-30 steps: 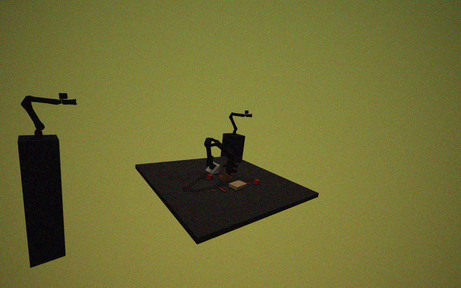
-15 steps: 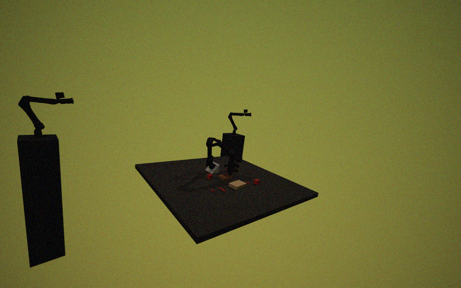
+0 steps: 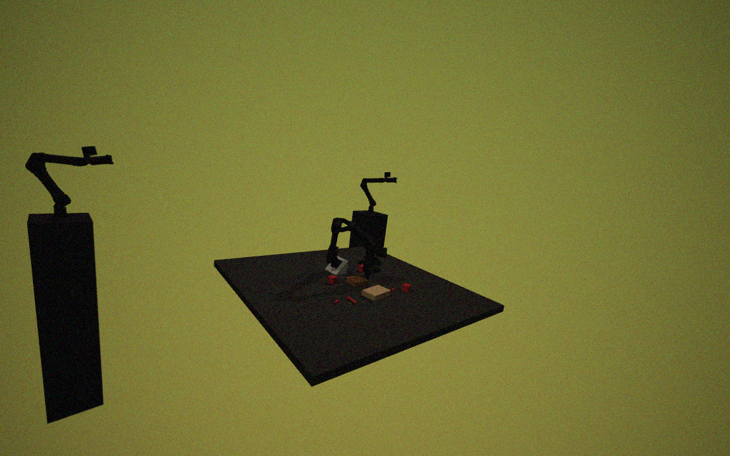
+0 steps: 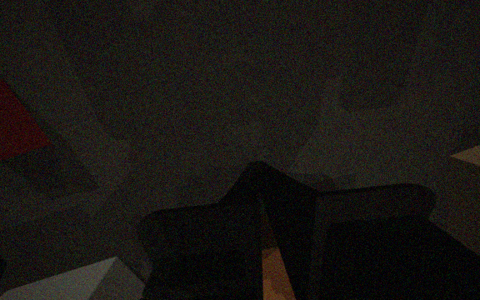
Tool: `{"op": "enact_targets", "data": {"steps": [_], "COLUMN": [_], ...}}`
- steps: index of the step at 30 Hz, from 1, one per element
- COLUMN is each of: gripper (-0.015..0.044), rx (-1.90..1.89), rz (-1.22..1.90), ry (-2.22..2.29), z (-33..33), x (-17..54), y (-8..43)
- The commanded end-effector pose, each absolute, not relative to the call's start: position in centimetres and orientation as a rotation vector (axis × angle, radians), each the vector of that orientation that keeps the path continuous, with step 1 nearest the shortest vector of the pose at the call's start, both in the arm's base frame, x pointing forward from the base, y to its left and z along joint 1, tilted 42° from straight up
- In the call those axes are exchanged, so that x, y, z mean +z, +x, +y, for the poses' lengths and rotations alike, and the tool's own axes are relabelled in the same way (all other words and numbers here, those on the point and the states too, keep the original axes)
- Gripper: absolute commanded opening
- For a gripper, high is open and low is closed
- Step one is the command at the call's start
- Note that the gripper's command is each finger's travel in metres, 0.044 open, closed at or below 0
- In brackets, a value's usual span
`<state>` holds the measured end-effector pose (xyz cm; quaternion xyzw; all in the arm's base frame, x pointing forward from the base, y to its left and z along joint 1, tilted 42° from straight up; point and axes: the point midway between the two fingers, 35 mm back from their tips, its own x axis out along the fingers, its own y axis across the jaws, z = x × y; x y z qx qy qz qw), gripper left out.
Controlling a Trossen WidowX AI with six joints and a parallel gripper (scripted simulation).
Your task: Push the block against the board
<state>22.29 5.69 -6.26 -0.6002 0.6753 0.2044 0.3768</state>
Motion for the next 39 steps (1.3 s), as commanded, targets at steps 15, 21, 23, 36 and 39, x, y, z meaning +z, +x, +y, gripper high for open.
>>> {"op": "enact_targets", "data": {"steps": [15,21,23,36,39], "gripper": [0.0,0.0,0.0,0.0,0.0], "rx": [0.571,0.679,0.679,0.676,0.677], "rz": [1.736,1.732,1.731,1.733,1.732], "ry": [-1.563,-1.64,-1.64,-1.642,-1.642], "z": [8.8,7.4,6.6,3.5,3.2], "x": [-2.1,-1.0,-2.0,-4.7,-4.5], "y": [21.9,20.5,20.6,20.6,20.6]}}
